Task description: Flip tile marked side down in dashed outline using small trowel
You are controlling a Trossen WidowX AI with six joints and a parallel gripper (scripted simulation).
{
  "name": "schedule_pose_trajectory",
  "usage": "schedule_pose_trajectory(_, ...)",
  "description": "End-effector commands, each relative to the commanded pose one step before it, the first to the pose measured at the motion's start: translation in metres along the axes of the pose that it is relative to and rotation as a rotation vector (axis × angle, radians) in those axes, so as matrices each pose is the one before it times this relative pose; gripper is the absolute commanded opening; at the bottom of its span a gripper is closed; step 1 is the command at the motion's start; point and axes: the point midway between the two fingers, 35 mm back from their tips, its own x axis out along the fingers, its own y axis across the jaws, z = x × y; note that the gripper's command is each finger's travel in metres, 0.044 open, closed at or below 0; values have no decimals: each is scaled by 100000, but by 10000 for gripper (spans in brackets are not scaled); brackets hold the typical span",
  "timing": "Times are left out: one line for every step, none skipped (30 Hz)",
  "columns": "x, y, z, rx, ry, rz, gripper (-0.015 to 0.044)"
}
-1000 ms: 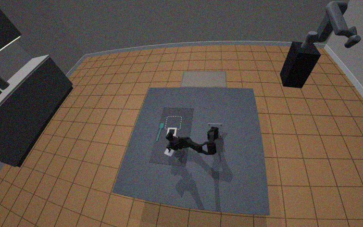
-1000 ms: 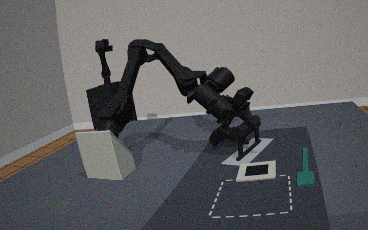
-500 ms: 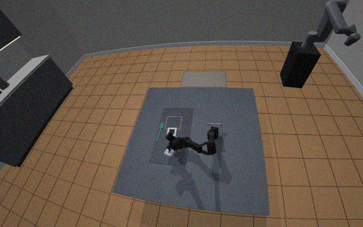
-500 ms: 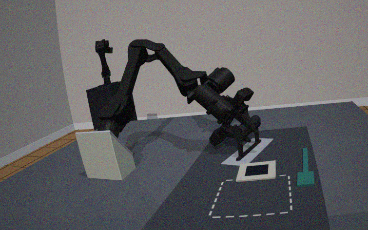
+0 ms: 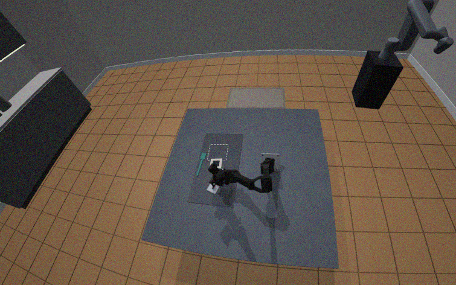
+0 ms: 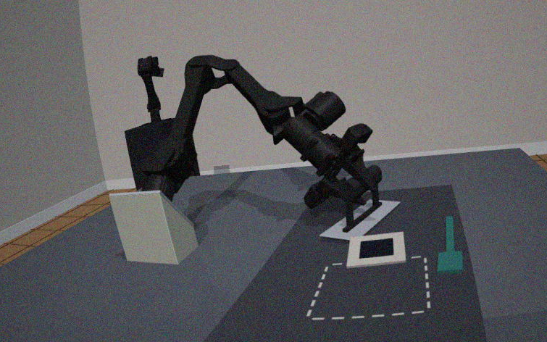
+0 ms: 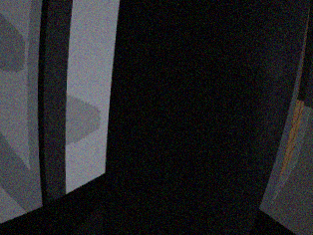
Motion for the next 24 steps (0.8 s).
schedule_pose_trajectory(-2030, -2709, 432, -84, -1444, -3056, 0)
schedule_pose_trajectory(-482, -487, 2, -32, -60, 4, 0)
schedule_pose_trajectory(-404, -388, 1, -23, -61, -4, 0)
schedule_pose_trajectory(-247, -228, 0, -13, -41, -5, 0)
schedule_pose_trajectory(-83, -75, 0, -4, -15, -2, 0)
schedule_pose_trajectory(0, 0, 0, 0, 0, 0, 0)
schedule_pose_trajectory(0, 0, 0, 0, 0, 0, 0)
schedule_pose_trajectory(0, 0, 0, 0, 0, 0, 0)
schedule_pose_trajectory(58, -20, 29, -122, -422, 38, 0)
schedule_pose_trajectory(172, -60, 85, -372, -1266, 113, 0)
schedule_pose_trajectory(278, -97, 133, -646, -2105, 182, 0)
schedule_pose_trajectory(322, -115, 151, -856, -2563, 210, 0)
schedule_pose_trajectory(306, -111, 137, -918, -2560, 199, 0)
schedule_pose_trajectory(291, -105, 122, -966, -2549, 189, 0)
schedule_pose_trajectory(269, -103, 120, -1087, -2572, 177, 0)
schedule_pose_trajectory(251, -99, 112, -1174, -2577, 167, 0)
schedule_pose_trajectory(235, -92, 99, -1224, -2563, 158, 0)
schedule_pose_trajectory(218, -85, 87, -1277, -2550, 150, 0)
schedule_pose_trajectory(200, -79, 81, -1357, -2550, 142, 0)
schedule_pose_trajectory(183, -70, 70, -1405, -2534, 136, 0)
schedule_pose_trajectory(166, -61, 60, -1452, -2516, 132, 0)
schedule_pose_trajectory(149, -51, 51, -1497, -2495, 128, 0)
schedule_pose_trajectory(110, -34, 35, -1258, -2027, 103, 0)
schedule_pose_trajectory(60, -17, 18, -769, -1210, 62, 0)
